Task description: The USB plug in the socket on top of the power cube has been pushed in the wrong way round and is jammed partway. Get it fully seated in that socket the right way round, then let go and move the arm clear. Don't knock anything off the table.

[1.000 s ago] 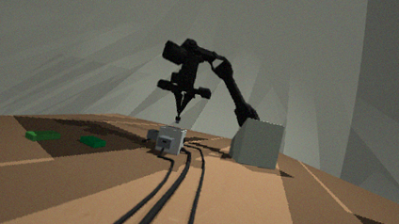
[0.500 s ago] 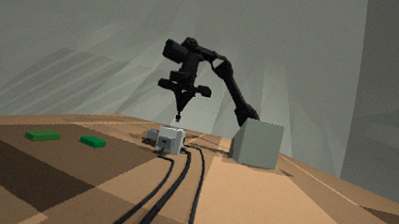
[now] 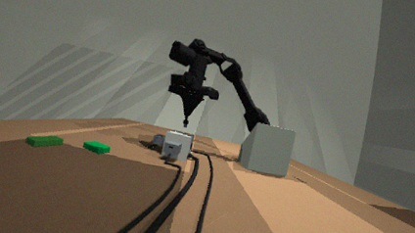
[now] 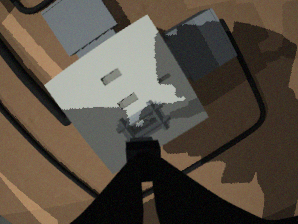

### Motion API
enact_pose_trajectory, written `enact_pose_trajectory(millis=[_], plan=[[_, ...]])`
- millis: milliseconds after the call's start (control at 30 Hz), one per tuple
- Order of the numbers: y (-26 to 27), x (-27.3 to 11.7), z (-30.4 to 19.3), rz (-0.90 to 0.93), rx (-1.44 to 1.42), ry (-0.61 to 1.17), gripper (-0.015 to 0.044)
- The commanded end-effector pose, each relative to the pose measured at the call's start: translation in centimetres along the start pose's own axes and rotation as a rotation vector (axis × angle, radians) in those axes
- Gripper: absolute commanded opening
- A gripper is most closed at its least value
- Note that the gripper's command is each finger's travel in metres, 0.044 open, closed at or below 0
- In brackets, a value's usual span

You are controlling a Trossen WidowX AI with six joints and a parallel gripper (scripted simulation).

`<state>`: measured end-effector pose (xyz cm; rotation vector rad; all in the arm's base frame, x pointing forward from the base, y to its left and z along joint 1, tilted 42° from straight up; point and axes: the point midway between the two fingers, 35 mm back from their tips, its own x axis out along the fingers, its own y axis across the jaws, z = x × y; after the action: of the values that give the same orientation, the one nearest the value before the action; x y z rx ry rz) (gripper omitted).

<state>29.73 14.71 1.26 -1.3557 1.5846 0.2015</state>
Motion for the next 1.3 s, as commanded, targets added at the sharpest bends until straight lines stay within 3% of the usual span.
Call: enact_pose_trajectory(millis=[0, 1267], plan=[[0.00, 0.04, -0.01, 0.001, 0.097, 0.001, 0.0000], [0.00, 0.05, -0.01, 0.000, 1.092, 0.001, 0.0000]])
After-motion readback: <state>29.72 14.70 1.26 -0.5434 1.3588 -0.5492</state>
